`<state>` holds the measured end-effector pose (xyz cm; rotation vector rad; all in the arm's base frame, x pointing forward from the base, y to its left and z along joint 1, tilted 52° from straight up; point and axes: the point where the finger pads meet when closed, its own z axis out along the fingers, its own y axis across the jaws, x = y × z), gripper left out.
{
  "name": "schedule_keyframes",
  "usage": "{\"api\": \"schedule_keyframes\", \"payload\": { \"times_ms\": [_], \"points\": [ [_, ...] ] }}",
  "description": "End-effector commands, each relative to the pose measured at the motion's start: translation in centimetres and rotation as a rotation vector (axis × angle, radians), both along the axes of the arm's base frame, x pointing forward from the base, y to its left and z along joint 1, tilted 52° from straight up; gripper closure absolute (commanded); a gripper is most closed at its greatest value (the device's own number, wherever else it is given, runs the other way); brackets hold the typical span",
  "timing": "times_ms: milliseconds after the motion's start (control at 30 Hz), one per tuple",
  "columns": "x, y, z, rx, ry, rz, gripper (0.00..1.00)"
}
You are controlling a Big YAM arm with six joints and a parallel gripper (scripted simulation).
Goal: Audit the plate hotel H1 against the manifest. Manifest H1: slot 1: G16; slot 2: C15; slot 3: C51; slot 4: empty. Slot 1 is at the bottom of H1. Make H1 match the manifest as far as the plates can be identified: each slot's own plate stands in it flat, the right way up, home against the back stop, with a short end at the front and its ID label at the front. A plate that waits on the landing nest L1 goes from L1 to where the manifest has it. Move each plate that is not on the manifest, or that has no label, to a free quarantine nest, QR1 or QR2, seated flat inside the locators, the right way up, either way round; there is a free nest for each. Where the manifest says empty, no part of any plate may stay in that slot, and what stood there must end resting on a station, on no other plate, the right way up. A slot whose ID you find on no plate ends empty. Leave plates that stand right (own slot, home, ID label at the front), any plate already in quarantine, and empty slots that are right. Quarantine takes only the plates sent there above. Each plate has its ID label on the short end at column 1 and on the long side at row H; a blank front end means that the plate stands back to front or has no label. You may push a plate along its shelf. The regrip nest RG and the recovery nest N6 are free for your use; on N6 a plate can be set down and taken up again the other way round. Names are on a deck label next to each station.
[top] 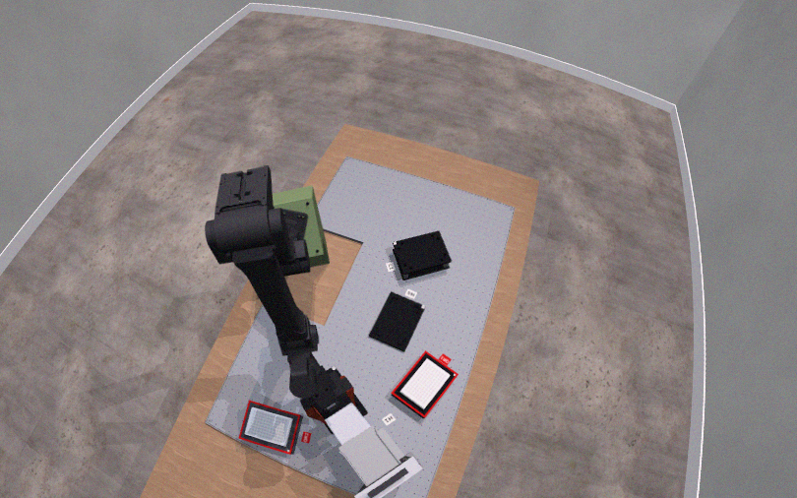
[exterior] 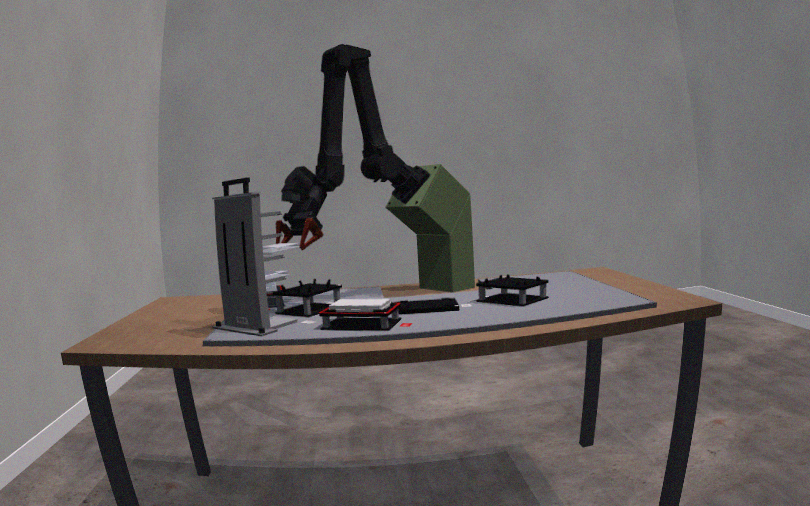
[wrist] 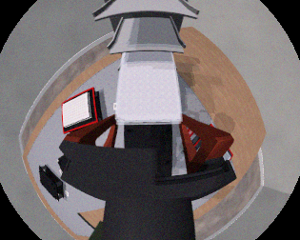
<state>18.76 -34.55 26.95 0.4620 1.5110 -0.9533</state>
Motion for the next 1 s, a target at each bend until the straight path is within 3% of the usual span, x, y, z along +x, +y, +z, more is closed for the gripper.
{"api": "schedule_keyframes", "payload": {
  "times_ms": [0,667,967],
  "points": [
    [0.93,-0.33,1.12,-0.024,0.007,0.015,0.14],
    [1.73,-0.97,1.84,-0.025,0.006,0.016,0.14],
    [1.16,-0.72,2.00,-0.031,-0.007,0.007,0.14]
  ]
}}
